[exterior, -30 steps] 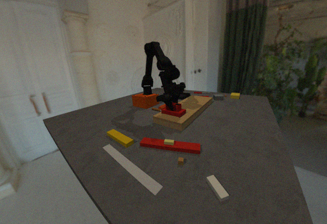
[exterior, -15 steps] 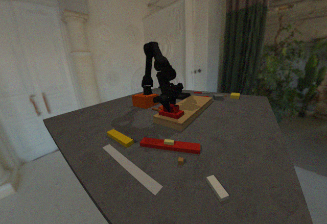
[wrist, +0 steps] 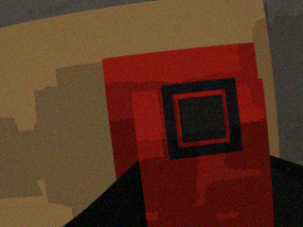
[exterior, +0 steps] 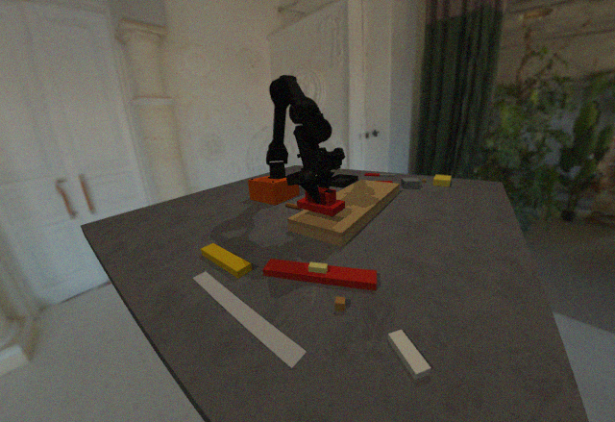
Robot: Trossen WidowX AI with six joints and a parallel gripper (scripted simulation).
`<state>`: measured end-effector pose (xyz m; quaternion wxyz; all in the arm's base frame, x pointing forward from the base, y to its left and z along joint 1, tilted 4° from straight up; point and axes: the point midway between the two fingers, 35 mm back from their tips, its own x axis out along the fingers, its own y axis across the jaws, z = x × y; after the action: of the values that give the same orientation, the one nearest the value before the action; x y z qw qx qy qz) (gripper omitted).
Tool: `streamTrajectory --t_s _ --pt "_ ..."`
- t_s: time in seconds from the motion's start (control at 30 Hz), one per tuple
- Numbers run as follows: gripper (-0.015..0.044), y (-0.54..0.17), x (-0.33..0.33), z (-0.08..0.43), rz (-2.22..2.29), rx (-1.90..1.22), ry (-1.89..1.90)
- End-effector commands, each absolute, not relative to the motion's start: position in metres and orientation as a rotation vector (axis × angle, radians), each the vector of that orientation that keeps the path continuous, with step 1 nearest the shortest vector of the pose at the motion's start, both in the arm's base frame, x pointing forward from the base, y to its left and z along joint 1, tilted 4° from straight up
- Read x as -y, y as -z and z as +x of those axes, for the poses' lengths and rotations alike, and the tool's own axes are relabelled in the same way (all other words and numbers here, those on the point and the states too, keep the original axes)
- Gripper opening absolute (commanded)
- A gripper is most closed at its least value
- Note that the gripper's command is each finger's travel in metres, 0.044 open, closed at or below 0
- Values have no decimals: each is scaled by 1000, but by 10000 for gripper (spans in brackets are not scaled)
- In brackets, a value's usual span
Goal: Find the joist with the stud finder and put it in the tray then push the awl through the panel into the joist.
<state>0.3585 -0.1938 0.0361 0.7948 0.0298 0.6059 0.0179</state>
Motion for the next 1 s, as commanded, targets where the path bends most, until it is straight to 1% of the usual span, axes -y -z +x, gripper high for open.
streamTrajectory --t_s 0.0,0.2,0.43,0.97 --pt "0 -70 200 363 46 -1275 -30" --pt "0 -106 201 359 45 -1276 -29" --pt "0 -110 195 362 34 -1275 -43" --pt "0 -111 89 390 -139 -1259 -262"
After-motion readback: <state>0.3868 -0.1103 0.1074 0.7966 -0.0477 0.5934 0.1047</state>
